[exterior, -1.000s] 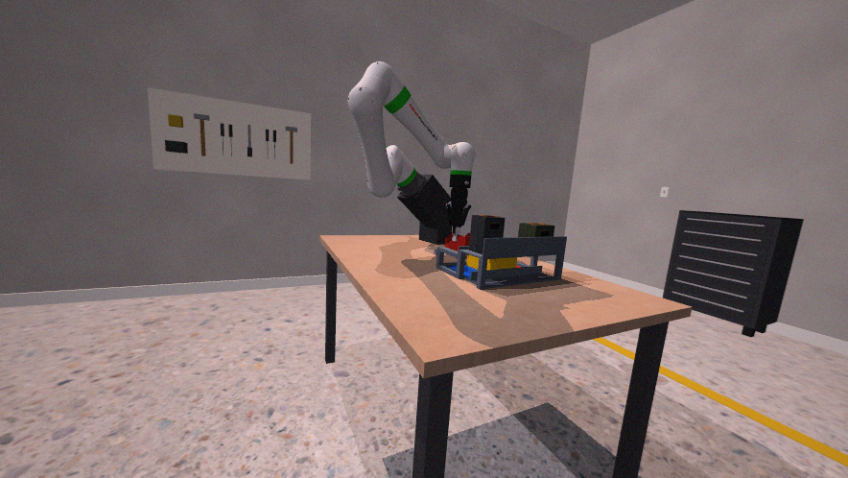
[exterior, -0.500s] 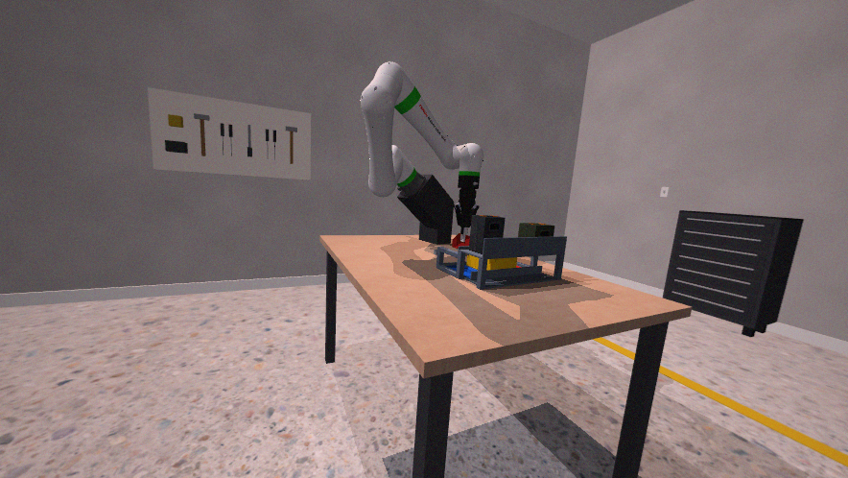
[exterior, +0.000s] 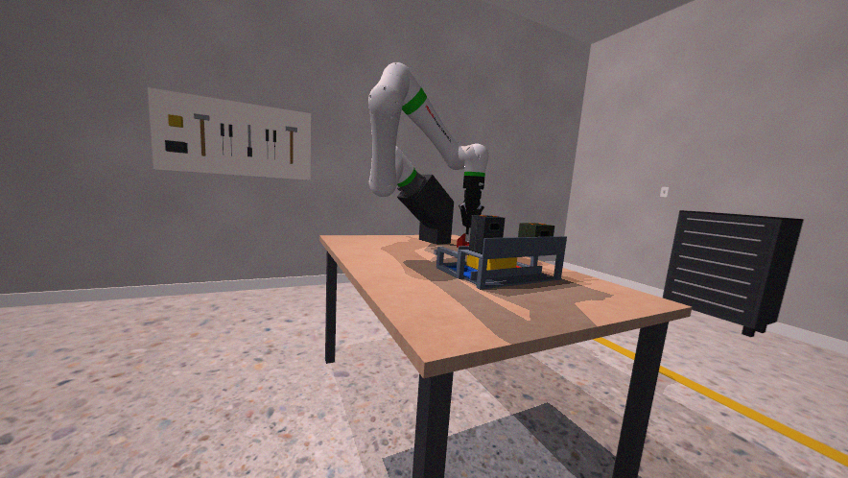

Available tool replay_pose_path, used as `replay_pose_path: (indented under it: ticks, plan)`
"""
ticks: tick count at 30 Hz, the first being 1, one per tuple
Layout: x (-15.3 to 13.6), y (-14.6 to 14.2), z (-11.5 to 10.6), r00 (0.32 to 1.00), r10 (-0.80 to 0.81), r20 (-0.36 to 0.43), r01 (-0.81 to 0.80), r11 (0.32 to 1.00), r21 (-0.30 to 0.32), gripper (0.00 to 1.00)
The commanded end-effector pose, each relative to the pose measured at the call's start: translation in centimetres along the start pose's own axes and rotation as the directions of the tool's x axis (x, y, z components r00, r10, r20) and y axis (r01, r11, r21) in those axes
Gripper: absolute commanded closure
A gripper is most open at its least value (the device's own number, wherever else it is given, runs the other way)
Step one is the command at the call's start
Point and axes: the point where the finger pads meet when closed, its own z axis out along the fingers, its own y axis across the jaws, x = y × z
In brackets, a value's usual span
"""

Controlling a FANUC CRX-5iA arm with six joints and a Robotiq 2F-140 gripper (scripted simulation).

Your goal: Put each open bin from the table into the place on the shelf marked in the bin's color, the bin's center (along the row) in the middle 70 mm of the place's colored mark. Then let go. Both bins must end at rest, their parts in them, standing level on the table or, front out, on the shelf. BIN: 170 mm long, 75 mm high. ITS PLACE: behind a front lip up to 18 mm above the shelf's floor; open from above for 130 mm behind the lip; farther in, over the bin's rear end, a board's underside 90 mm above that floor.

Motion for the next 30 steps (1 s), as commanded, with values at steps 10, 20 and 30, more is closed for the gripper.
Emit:
replay_pose_path:
  ticks: [10,20,30]
  plan:
    - [-0.25,0.84,0.00,1.000,-0.005,0.000,0.005,1.000,0.000,1.00]
    - [-0.28,0.95,0.00,1.000,-0.006,0.000,0.006,1.000,0.000,1.00]
    - [-0.28,0.95,0.00,1.000,-0.006,0.000,0.006,1.000,0.000,1.00]
